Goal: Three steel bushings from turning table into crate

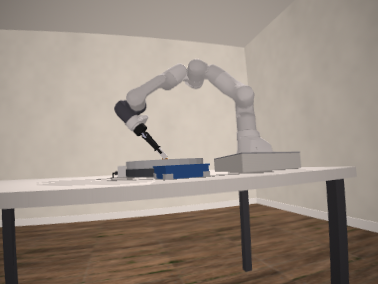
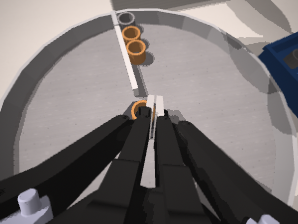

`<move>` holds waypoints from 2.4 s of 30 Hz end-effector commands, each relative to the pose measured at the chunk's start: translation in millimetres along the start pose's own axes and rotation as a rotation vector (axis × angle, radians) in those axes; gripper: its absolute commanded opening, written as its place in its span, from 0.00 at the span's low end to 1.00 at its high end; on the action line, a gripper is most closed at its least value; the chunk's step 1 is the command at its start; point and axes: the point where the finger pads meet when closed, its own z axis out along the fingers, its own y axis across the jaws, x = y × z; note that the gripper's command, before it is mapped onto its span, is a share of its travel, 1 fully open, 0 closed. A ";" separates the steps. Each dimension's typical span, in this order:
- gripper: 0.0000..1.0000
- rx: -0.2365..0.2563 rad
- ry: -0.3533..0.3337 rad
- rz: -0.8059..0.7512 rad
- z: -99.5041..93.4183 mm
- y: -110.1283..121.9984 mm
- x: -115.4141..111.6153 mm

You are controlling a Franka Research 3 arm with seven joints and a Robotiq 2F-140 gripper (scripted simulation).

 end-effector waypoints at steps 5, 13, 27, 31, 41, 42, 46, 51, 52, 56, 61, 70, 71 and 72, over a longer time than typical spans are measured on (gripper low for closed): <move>0.00 0.004 -0.005 0.001 0.1 -1.2 -2.9; 0.00 0.004 -0.005 0.001 0.2 -1.2 -3.0; 0.00 0.004 -0.005 0.001 0.2 -1.2 -3.0; 0.00 0.004 -0.005 0.001 0.2 -1.2 -3.0; 0.00 0.004 -0.005 0.001 0.2 -1.2 -3.0; 0.00 0.004 -0.005 0.001 0.2 -1.2 -3.0; 0.07 0.004 -0.005 0.001 0.2 -1.2 -3.0; 0.07 0.004 -0.005 0.001 0.2 -1.2 -3.0; 0.07 0.004 -0.005 0.001 0.2 -1.2 -3.0; 0.07 0.004 -0.005 0.001 0.2 -1.2 -3.0; 0.07 0.004 -0.005 0.001 0.2 -1.2 -3.0; 0.07 0.004 -0.005 0.001 0.2 -1.2 -3.0; 0.07 0.004 -0.005 0.001 0.2 -1.2 -3.0; 0.07 0.004 -0.005 0.001 0.2 -1.2 -3.0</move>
